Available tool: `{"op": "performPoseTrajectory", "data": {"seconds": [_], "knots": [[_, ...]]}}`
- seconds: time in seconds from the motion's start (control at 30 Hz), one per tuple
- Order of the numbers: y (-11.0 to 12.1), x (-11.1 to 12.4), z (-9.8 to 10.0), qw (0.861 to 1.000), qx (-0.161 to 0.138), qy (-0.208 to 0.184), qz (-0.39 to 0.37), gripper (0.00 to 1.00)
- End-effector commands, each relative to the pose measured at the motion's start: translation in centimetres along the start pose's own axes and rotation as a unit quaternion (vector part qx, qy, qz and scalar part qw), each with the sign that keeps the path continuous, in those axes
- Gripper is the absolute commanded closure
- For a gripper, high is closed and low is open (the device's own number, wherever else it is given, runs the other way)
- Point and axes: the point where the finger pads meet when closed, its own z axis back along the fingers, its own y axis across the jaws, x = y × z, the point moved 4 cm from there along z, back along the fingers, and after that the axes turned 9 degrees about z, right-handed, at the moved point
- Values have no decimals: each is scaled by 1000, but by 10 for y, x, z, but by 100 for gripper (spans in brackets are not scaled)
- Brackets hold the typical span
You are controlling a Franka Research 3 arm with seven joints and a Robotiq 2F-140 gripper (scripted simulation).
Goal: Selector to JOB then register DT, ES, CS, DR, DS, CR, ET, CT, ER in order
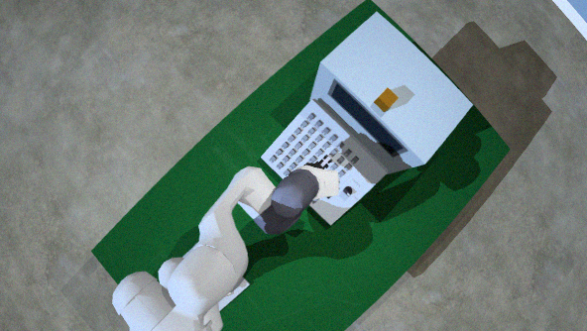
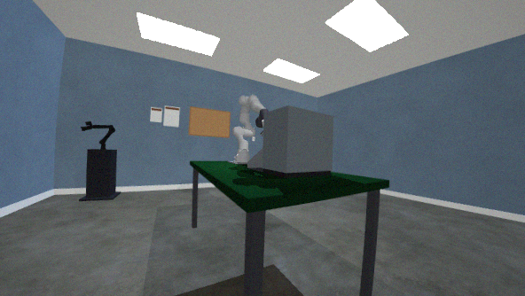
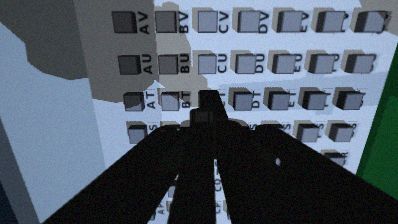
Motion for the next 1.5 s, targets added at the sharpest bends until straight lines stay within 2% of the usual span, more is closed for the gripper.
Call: {"op": "performPoseTrajectory", "data": {"seconds": [0.0, 1.47], "knots": [[-1, 0, -1, 1000, -1, 1, -2, 90], [-1, 0, -9, 1000, -1, 1, -2, 90]]}}
